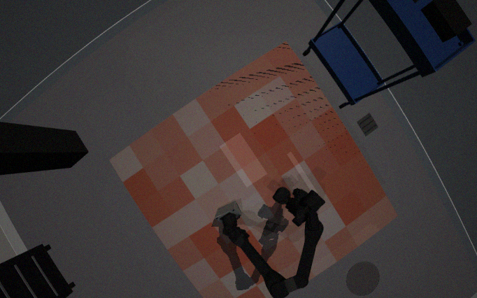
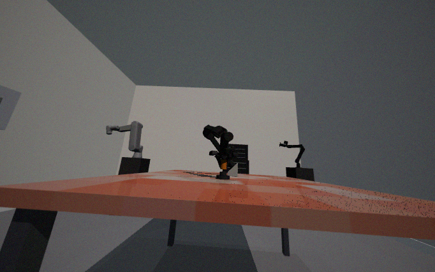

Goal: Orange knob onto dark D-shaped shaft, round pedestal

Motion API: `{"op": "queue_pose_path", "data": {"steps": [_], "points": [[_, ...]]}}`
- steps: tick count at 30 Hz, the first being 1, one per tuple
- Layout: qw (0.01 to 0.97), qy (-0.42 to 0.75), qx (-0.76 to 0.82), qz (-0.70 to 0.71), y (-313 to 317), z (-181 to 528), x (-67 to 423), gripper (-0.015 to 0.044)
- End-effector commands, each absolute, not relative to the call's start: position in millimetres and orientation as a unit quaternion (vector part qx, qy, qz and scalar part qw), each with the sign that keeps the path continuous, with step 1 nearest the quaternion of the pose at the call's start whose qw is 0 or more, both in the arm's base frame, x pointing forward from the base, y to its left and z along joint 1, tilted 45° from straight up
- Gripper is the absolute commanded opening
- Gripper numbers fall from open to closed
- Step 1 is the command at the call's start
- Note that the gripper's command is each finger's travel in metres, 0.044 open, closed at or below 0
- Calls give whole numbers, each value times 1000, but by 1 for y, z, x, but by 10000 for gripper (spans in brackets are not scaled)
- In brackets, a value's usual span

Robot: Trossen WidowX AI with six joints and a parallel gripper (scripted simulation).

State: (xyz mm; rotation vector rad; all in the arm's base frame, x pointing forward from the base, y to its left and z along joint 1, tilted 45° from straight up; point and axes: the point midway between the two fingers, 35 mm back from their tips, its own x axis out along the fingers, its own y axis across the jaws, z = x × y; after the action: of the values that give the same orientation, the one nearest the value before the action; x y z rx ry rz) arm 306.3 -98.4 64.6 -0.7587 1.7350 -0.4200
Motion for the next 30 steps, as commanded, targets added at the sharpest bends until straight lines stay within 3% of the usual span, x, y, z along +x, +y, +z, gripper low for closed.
{"op": "queue_pose_path", "data": {"steps": [1, 30], "points": [[569, 735, -318, -188, -99, 65, 307, 0], [553, 743, -346, -151, -94, 66, 307, 0]]}}
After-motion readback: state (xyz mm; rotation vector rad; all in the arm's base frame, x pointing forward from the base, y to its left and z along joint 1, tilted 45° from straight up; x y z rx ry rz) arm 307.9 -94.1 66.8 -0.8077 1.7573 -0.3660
